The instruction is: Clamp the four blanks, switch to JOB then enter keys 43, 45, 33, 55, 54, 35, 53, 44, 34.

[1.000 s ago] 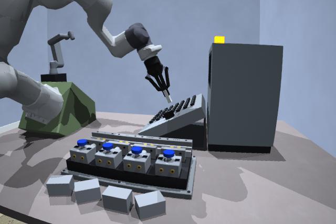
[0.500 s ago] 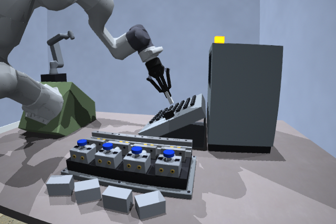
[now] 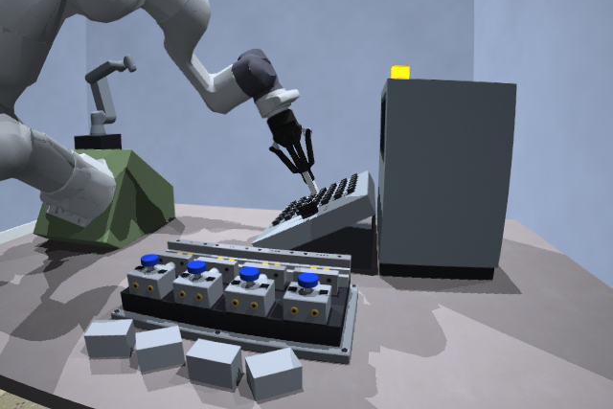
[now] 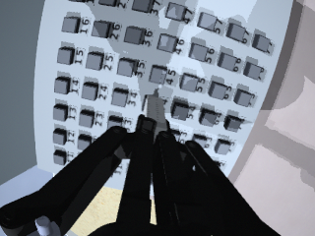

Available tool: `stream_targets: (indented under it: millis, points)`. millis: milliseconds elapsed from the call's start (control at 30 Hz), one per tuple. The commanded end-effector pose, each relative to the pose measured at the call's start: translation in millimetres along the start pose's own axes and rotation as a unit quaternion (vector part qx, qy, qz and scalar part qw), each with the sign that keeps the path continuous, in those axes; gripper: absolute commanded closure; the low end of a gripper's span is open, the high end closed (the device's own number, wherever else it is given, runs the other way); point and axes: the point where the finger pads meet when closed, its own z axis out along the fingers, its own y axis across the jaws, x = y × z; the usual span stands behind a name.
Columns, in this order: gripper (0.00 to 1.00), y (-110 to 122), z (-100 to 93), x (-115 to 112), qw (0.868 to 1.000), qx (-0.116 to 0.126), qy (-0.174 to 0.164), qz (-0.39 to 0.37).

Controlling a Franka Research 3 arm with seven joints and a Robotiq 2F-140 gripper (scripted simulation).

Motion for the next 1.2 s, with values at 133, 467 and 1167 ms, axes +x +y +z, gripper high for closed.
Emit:
stream_targets:
  millis: [133,467,1167]
  points:
    - [1.00,-1.3,0.9,-0.7,1.000,0.002,-0.001,0.003]
    - [1.00,-1.3,1.0,-0.7,1.000,0.002,-0.001,0.003]
    - [1.00,-1.4,7.9,-0.7,1.000,0.002,-0.001,0.003]
